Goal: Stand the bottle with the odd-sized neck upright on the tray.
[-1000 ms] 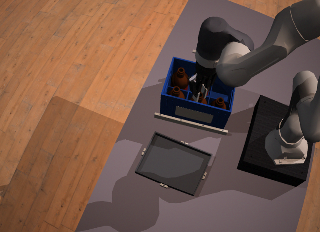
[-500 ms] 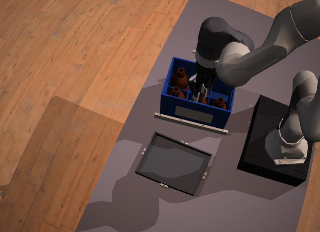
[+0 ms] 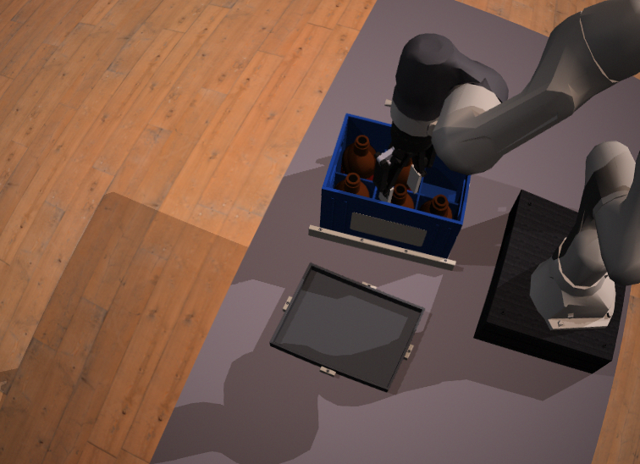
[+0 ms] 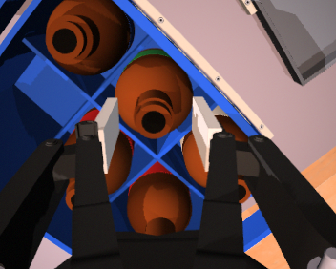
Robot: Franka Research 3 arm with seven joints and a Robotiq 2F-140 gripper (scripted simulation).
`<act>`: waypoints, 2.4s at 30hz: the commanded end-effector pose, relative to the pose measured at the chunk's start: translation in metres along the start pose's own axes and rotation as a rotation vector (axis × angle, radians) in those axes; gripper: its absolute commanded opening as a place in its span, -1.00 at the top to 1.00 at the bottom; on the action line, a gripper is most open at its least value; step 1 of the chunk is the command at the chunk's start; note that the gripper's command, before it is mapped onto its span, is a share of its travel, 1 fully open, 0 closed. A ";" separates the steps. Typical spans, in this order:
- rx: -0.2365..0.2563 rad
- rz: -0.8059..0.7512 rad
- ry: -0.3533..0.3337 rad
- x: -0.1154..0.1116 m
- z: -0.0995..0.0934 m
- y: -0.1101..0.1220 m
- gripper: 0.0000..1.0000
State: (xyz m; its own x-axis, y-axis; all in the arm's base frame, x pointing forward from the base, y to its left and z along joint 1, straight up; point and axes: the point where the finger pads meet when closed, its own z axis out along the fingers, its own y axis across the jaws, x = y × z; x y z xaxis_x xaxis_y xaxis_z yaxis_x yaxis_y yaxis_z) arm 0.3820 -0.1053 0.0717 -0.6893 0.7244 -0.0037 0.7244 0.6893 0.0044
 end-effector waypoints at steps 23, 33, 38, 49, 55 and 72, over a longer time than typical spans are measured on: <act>-0.001 -0.001 0.003 0.001 0.001 0.000 0.12; -0.001 -0.001 0.003 0.001 -0.011 -0.001 0.12; -0.001 -0.001 0.003 0.001 -0.019 -0.001 0.12; -0.001 -0.001 0.003 0.001 -0.056 -0.001 0.12; -0.001 -0.001 0.003 0.001 -0.069 -0.001 0.12; -0.001 -0.001 0.003 0.001 -0.084 -0.001 0.80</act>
State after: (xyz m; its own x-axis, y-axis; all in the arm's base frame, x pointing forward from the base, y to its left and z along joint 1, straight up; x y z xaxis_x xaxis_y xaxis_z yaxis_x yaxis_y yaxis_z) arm 0.3816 -0.1048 0.1550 -0.6929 0.7211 -0.0016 0.7210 0.6928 0.0103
